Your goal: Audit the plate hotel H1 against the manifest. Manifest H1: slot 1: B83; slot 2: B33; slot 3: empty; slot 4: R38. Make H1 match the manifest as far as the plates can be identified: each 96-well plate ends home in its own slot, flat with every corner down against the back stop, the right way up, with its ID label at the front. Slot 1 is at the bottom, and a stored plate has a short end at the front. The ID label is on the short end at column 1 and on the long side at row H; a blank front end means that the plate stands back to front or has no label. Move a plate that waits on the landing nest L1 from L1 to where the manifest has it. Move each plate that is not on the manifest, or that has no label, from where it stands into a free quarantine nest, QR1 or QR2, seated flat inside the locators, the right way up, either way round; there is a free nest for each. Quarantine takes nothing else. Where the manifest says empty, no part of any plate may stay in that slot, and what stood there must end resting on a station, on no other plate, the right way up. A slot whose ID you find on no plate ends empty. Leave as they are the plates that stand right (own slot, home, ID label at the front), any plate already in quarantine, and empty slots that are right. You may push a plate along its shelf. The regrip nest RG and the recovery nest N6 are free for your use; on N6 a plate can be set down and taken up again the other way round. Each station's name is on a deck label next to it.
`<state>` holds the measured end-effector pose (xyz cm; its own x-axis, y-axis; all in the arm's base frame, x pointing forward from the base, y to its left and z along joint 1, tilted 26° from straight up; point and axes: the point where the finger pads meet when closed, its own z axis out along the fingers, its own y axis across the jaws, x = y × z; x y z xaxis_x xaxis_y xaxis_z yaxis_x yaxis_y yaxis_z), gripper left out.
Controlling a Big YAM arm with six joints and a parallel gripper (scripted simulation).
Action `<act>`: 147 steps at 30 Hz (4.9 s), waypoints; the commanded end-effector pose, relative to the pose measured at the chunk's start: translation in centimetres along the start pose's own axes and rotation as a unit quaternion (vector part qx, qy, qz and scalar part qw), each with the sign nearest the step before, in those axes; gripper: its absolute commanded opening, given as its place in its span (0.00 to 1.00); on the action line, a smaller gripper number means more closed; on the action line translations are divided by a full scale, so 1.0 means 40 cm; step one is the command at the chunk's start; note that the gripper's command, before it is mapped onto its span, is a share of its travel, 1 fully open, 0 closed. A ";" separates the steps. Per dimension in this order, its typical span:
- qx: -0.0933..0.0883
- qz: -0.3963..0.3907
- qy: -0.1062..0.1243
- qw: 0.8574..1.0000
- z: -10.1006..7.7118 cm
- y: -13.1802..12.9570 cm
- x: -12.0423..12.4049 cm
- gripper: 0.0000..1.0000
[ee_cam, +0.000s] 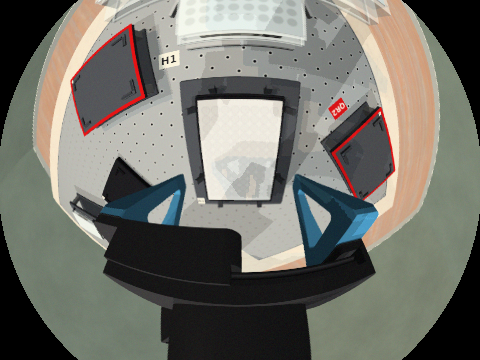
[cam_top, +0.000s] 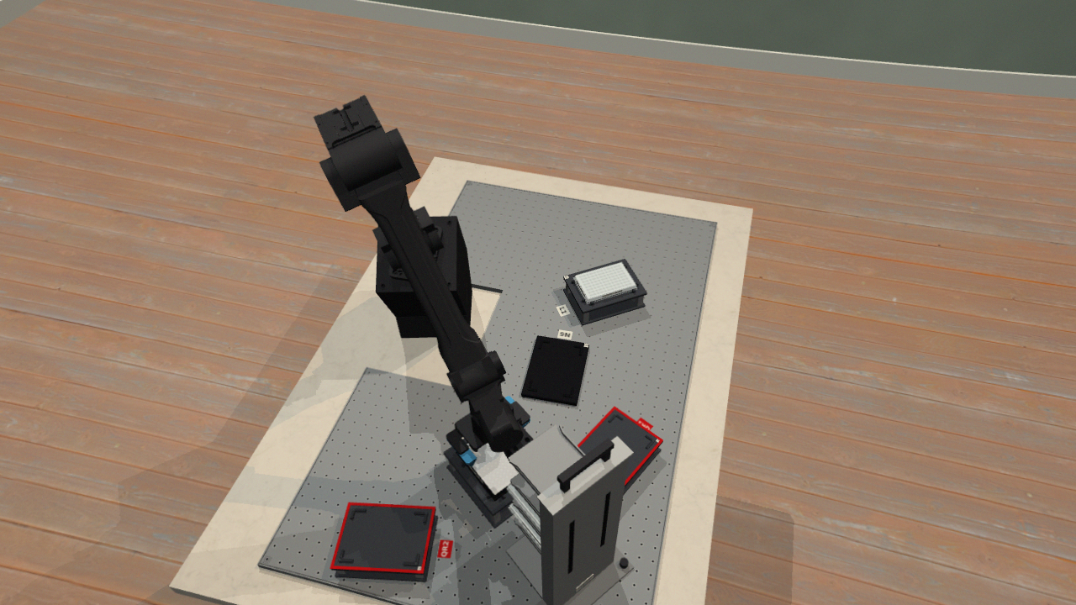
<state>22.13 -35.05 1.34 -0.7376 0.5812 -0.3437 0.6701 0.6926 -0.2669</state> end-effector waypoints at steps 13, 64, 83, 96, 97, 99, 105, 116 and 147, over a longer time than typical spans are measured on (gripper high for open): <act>0.004 0.001 -0.012 1.000 0.047 -0.016 -0.029 1.00; 0.002 0.001 -0.013 1.000 0.119 -0.006 -0.026 0.86; 0.001 0.001 -0.015 1.000 0.072 0.004 -0.028 0.86; -0.001 0.001 -0.001 1.000 0.069 0.006 -0.010 0.86; -0.001 0.001 -0.004 1.000 0.060 0.006 -0.014 0.86; 0.001 0.001 -0.014 1.000 0.037 0.004 -0.026 0.86; -0.001 0.000 -0.004 1.000 0.036 0.008 -0.008 0.86; 0.001 0.002 -0.016 1.000 -0.002 0.002 -0.029 0.86; 0.003 0.006 -0.014 1.000 -0.080 -0.008 -0.024 0.86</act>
<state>22.24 -34.53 3.58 -0.7370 0.5721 -0.3598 0.6692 0.6924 -0.2698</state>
